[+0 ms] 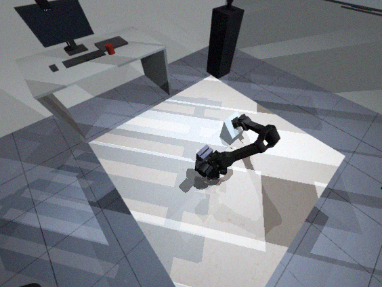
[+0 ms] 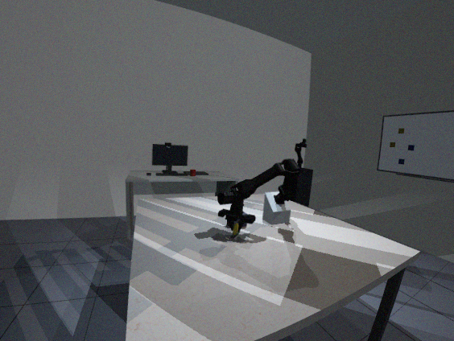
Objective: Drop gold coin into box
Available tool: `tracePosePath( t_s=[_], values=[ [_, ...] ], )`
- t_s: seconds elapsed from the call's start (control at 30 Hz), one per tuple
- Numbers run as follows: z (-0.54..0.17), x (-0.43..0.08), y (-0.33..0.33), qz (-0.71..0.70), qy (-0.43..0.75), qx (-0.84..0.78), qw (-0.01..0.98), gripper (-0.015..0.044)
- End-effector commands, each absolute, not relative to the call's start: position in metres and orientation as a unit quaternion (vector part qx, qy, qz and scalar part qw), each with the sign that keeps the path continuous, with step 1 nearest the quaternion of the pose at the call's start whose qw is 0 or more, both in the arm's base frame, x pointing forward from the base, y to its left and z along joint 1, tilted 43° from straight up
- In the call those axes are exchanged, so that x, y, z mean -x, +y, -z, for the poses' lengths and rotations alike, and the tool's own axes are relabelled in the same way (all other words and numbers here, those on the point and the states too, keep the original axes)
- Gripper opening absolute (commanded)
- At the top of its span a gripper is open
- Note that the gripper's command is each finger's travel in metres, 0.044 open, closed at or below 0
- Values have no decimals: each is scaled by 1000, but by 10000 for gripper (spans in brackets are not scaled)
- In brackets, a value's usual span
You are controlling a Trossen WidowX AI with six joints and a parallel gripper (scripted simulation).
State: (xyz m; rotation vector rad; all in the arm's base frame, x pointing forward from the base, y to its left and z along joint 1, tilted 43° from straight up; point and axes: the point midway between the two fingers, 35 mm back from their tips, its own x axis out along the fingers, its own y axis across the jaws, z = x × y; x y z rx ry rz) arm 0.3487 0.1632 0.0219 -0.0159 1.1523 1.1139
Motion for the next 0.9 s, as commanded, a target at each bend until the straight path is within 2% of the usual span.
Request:
tracePosePath(
  t_s=[0.0,0.13,0.33,0.87],
  values=[
    [-16,-348,167,-498,519,5,695,161],
    [-14,-347,169,-498,518,4,695,161],
    [-14,-347,169,-498,518,4,695,3],
    [-25,-350,158,-497,519,5,695,0]
  ],
)
